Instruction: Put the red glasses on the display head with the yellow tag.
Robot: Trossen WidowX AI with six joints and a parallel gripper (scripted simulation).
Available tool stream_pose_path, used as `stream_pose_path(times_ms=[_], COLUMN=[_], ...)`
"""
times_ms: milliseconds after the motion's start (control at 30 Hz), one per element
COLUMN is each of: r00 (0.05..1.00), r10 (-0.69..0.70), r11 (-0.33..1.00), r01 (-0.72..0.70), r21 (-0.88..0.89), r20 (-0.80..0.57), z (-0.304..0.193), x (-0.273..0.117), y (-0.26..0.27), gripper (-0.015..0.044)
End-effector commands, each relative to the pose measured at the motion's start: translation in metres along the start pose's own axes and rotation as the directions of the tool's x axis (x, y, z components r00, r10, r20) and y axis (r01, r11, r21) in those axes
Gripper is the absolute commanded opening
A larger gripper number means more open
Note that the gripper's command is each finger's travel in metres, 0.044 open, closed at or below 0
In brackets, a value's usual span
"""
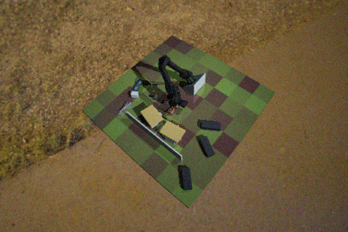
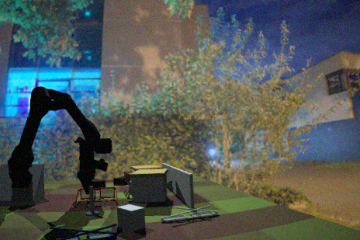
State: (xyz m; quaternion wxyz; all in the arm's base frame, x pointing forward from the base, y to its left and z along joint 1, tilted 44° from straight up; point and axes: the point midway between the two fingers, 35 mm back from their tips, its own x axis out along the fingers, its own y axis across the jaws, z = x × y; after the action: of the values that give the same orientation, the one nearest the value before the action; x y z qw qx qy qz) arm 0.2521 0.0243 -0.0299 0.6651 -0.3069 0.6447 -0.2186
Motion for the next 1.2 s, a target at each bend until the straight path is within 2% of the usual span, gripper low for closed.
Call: stream_pose_path(times_ms=[0,533,767,900,1033,1167], r00=[1.000,1.000,1.000,1.000,1.000,1.000], r10=[-0.001,-0.005,-0.002,-0.003,-0.004,-0.004], r11=[1.000,1.000,1.000,1.000,1.000,1.000], r01=[0.001,0.005,0.002,0.003,0.004,0.004], r21=[-0.001,-0.007,-0.007,-0.007,-0.016,-0.016], r20=[0.001,0.000,0.000,0.000,0.008,0.008], z=[0.000,-0.001,-0.001,-0.001,0.000,0.000], x=[-0.002,-0.008,-0.055,-0.057,-0.050,-0.050], y=[-0.003,-0.012,0.001,0.001,0.000,0.000], gripper=[0.0108,0.0108,0.0108,0.0108,0.0200,0.0200])
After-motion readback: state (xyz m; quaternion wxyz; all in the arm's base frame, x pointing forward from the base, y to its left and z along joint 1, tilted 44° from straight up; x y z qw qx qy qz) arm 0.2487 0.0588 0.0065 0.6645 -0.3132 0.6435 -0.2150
